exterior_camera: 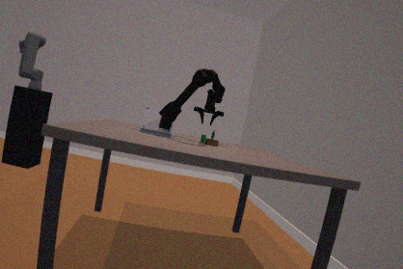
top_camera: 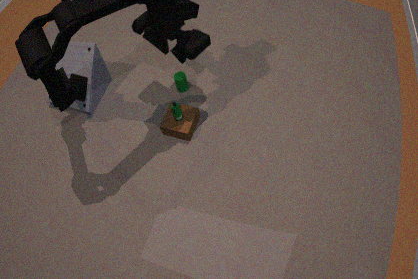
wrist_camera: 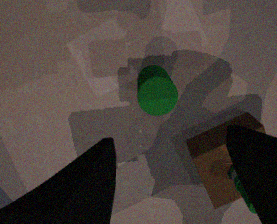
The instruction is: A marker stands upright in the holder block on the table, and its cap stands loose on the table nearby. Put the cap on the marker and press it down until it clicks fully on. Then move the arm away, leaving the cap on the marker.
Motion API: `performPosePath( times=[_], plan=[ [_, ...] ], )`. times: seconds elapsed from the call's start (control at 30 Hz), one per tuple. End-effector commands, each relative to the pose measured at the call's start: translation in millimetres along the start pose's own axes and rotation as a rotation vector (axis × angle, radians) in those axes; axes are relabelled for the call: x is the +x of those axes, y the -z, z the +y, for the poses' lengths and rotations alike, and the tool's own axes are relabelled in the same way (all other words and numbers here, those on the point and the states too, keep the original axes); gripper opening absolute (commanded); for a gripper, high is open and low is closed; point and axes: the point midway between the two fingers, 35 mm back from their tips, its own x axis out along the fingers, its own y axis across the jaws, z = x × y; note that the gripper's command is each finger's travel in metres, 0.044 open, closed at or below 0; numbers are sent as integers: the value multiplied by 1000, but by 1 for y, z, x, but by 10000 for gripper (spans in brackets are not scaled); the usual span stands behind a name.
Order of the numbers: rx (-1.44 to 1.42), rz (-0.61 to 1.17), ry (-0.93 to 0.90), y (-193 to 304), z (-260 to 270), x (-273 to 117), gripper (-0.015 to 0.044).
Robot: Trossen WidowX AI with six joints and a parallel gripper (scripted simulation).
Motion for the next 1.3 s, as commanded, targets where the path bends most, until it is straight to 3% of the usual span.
performPosePath(
  times=[0.0, 0.3, 1.27],
  plan=[
    [-11, 7, 5, 2, -1, 18, 244],
    [-11, 9, 6, 2, 0, 49, 244],
    [-10, 9, 7, 1, -1, 91, 244]
  ],
)
